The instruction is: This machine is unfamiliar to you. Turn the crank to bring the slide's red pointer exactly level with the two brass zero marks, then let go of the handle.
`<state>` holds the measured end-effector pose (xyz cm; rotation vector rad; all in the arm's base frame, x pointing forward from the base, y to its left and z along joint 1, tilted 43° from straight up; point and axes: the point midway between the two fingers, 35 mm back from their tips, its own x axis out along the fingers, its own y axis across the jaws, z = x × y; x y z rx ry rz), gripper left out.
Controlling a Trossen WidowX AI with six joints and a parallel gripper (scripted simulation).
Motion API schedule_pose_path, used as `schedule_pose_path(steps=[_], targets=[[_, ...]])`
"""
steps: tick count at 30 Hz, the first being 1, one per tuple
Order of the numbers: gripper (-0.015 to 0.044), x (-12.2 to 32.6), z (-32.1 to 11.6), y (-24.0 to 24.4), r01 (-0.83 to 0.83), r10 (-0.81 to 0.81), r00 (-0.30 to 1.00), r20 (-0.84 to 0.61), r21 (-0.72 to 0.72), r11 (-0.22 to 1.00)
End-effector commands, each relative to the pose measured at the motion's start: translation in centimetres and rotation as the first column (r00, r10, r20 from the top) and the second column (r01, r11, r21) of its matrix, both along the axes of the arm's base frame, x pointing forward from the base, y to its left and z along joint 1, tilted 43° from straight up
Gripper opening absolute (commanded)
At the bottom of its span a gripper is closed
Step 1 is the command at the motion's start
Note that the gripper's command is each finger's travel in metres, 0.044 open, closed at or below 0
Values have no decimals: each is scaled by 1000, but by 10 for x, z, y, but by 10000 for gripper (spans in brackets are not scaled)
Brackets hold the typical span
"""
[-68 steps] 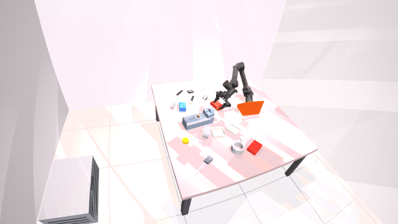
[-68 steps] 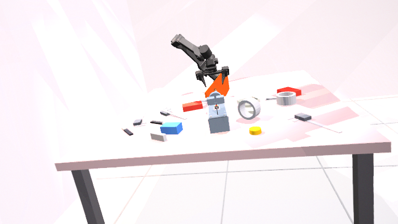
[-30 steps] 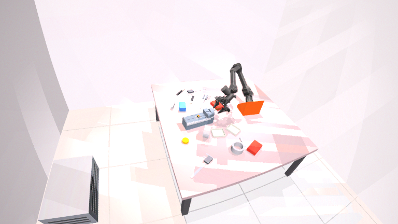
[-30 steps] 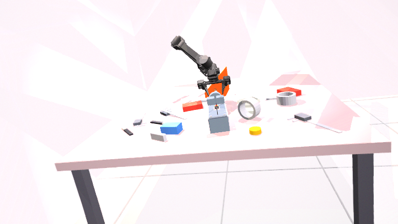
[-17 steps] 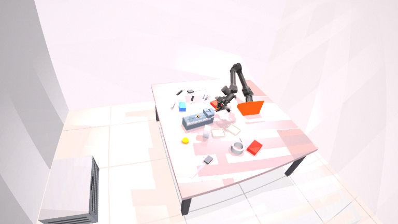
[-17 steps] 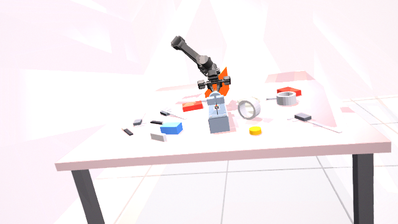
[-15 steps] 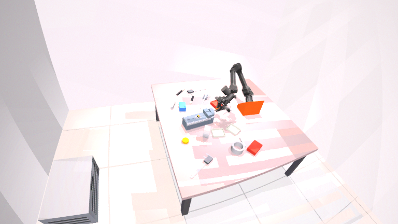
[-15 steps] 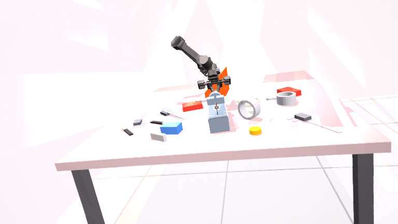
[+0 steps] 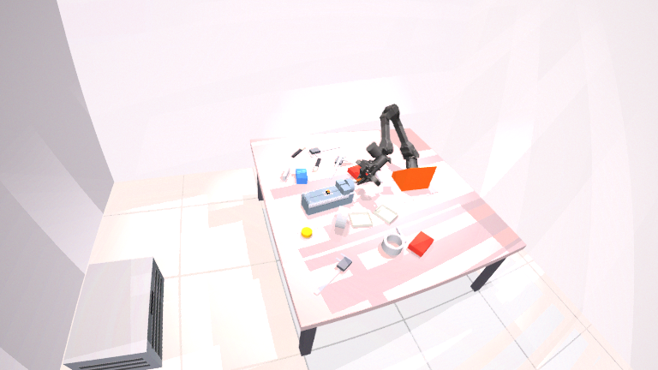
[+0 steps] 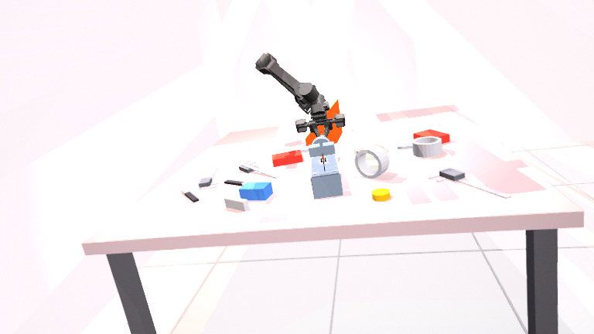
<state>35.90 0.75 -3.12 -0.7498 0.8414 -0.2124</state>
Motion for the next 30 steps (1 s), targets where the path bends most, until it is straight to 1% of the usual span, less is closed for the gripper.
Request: schedule_pose_path(steps=[1,30], targets=[[0,-1,-8,5,-14,14,1000,-14,10,1000],[0,-3,-24,5,-14,14,1000,-14,10,1000]])
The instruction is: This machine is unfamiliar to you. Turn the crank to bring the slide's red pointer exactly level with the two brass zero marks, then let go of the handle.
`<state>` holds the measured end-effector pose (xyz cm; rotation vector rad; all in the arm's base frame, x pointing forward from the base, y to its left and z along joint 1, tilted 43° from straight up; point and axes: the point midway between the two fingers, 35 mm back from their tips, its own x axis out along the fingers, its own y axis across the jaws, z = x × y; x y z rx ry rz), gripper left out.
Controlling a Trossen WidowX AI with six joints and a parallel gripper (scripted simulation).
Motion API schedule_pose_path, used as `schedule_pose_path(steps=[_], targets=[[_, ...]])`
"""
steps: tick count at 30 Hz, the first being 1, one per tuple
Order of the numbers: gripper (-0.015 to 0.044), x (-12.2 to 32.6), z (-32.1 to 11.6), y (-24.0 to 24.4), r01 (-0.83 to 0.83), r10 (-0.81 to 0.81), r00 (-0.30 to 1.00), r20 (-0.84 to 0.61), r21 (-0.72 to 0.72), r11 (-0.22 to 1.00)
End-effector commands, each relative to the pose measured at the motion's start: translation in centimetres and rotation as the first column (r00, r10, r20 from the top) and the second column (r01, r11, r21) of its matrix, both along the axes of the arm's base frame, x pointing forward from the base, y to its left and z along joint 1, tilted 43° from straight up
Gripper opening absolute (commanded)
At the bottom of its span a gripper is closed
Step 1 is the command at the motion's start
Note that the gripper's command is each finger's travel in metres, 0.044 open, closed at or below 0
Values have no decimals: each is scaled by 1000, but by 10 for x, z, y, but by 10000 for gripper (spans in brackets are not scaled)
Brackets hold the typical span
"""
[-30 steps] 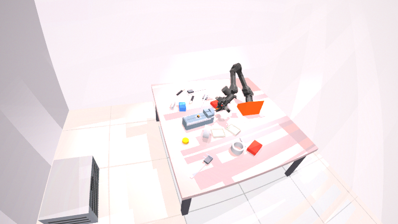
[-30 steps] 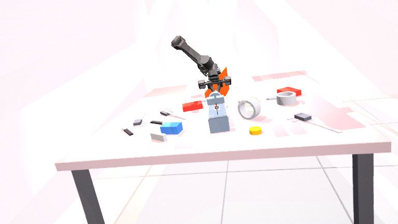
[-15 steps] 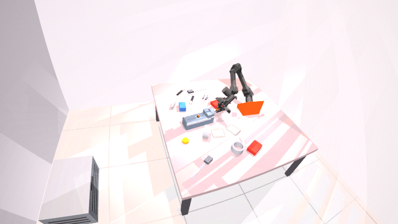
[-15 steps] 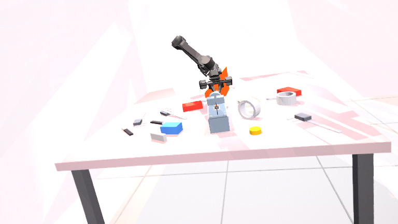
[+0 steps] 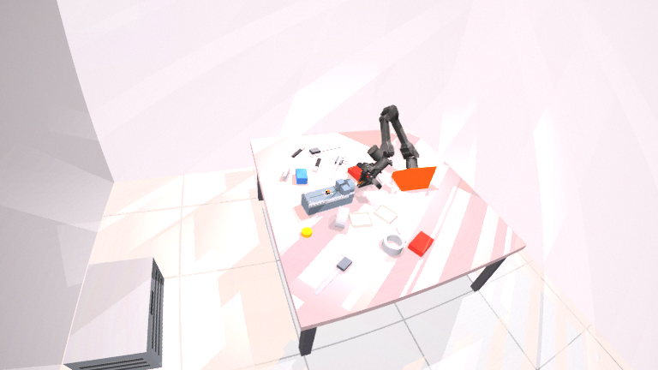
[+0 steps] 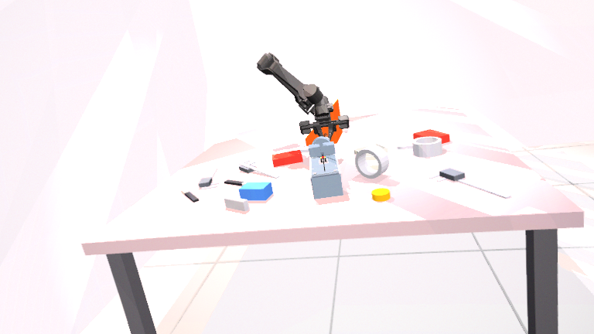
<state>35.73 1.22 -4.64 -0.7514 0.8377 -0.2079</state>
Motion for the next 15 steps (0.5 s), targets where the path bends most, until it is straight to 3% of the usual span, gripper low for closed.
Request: schedule_pose_path(steps=[1,15], targets=[[0,-1,-9,0,-8,8,1000,-16,10,1000],[0,-2,-23,-8,-8,8,1000,-16,9,1000]])
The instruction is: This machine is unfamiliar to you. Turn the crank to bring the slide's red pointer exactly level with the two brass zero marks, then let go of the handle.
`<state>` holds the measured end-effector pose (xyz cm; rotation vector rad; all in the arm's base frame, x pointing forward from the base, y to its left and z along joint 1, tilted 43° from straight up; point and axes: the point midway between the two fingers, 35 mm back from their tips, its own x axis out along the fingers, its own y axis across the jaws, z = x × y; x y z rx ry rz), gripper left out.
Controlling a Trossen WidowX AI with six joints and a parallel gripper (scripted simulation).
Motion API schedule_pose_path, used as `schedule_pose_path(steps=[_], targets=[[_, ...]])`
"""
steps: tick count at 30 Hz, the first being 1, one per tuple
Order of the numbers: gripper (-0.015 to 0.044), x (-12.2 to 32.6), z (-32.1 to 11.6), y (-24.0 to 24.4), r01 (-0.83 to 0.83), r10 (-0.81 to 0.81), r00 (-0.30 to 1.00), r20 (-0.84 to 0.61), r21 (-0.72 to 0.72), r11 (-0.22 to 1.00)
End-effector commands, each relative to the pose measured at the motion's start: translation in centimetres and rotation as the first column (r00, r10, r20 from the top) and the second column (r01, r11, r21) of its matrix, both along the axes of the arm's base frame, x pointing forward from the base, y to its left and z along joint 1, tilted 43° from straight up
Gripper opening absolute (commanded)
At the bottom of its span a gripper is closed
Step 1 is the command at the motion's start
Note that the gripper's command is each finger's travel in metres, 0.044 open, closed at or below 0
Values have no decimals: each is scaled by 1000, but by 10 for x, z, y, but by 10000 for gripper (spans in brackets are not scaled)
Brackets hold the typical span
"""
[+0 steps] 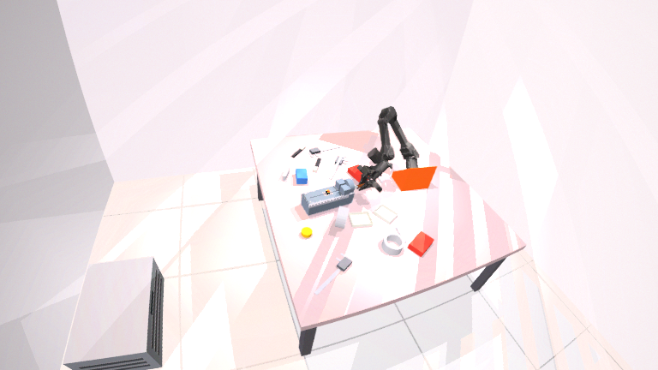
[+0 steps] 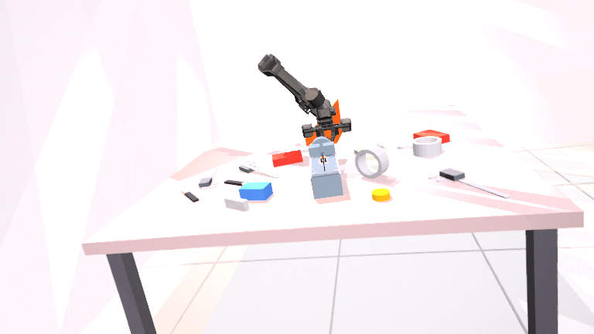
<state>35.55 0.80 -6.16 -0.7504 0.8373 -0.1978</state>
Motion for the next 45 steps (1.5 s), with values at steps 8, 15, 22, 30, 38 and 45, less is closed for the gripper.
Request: schedule_pose_path(steps=[8,15,22,30,38,45], targets=[[0,-1,-13,-13,0,0,1000,-13,3,1000],[0,-1,-16,-22,0,0,1000,-13,3,1000],[0,0,-16,-30,0,0,1000,-14,2,1000],[0,0,-15,-31,0,0,1000,-14,2,1000],[0,0,-15,-31,0,0,1000,-14,2,1000],[0,0,-15,-31,0,0,1000,-14,2,1000]])
